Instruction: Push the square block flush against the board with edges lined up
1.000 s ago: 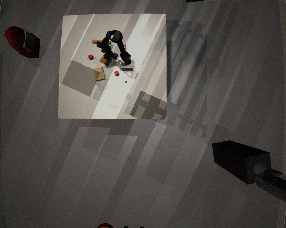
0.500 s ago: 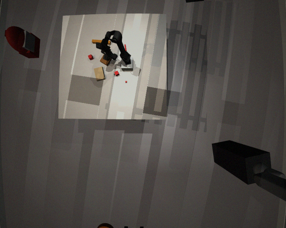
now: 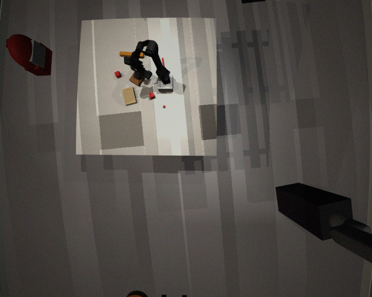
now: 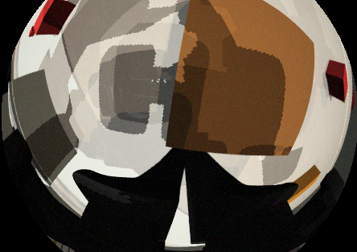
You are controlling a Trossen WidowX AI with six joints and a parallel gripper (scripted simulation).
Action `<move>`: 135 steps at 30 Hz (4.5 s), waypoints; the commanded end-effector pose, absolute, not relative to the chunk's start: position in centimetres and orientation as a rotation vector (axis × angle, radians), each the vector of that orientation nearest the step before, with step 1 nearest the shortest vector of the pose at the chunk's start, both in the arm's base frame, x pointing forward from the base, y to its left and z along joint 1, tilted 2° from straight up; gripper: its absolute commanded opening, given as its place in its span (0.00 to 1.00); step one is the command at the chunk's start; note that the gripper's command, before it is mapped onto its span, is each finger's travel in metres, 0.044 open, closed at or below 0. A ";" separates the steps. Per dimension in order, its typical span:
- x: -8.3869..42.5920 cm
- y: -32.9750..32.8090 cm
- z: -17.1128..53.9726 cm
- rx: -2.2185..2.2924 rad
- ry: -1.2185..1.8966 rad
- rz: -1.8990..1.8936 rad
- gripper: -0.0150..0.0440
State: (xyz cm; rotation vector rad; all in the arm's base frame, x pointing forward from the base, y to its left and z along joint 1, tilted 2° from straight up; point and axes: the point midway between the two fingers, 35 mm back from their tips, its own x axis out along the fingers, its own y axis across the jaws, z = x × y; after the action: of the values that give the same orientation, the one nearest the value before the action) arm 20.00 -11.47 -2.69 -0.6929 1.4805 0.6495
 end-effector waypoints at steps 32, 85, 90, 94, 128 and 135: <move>21.9 -10.0 -2.6 -0.694 1.475 0.647 0.25; 24.6 -7.8 -2.6 -0.693 1.472 0.647 0.25; 24.8 -7.6 -2.6 -0.693 1.472 0.647 0.25; 25.0 -7.4 -2.6 -0.693 1.471 0.647 0.25; 26.8 -6.2 -2.6 -0.692 1.469 0.648 0.25; 27.2 -5.9 -2.6 -0.692 1.469 0.648 0.25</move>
State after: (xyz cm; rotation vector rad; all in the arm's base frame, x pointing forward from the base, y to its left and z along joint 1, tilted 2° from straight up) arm 26.62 -6.12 -2.75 -0.6911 1.4807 0.6493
